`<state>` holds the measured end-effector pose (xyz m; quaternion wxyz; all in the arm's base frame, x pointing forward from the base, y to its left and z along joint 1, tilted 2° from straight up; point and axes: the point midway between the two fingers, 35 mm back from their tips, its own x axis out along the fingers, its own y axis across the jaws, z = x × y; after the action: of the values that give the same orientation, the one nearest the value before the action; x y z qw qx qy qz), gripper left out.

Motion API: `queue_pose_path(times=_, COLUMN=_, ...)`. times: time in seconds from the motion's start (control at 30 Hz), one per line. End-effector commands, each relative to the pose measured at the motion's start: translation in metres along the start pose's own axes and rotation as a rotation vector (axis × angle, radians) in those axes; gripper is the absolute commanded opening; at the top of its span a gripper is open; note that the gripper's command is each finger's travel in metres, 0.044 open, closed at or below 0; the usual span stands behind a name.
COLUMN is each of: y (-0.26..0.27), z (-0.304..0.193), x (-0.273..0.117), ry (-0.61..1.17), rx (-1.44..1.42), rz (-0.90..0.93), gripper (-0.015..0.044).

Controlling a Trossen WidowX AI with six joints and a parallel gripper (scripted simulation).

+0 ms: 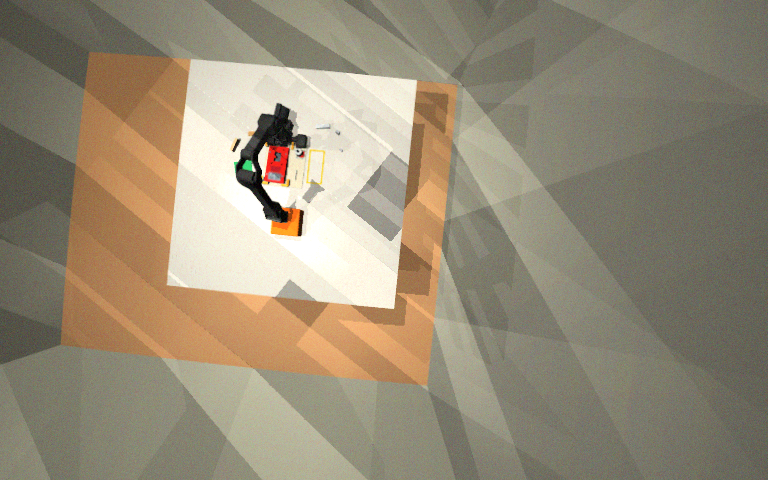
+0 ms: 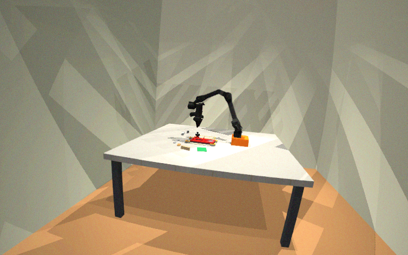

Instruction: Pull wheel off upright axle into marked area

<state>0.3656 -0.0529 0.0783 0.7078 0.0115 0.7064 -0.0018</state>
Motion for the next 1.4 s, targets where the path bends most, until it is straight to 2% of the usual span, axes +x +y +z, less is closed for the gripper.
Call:
queue_pose_path(times=0.0, y=0.001, z=0.000, x=0.002, ry=-0.004, rx=0.005, rz=0.002, gripper=0.0300)
queue_pose_path(times=0.37, y=0.000, z=0.000, x=0.068, ry=-0.003, rx=0.005, rz=0.002, gripper=0.0300)
queue_pose_path(times=0.47, y=-0.001, z=-0.001, x=0.073, ry=-0.003, rx=0.005, rz=0.002, gripper=0.0300)
queue_pose_path(times=0.6, y=0.000, z=-0.003, x=0.070, ry=0.013, rx=0.004, rz=0.002, gripper=0.0195)
queue_pose_path(times=0.87, y=0.000, z=-0.003, x=0.070, ry=0.013, rx=0.004, rz=0.002, gripper=0.0142)
queue_pose_path(times=1.03, y=0.000, z=-0.003, x=0.069, ry=0.013, rx=0.004, rz=0.002, gripper=0.0010)
queue_pose_path(times=1.37, y=0.000, z=-0.003, x=0.066, ry=0.011, rx=0.004, rz=0.002, gripper=0.0000)
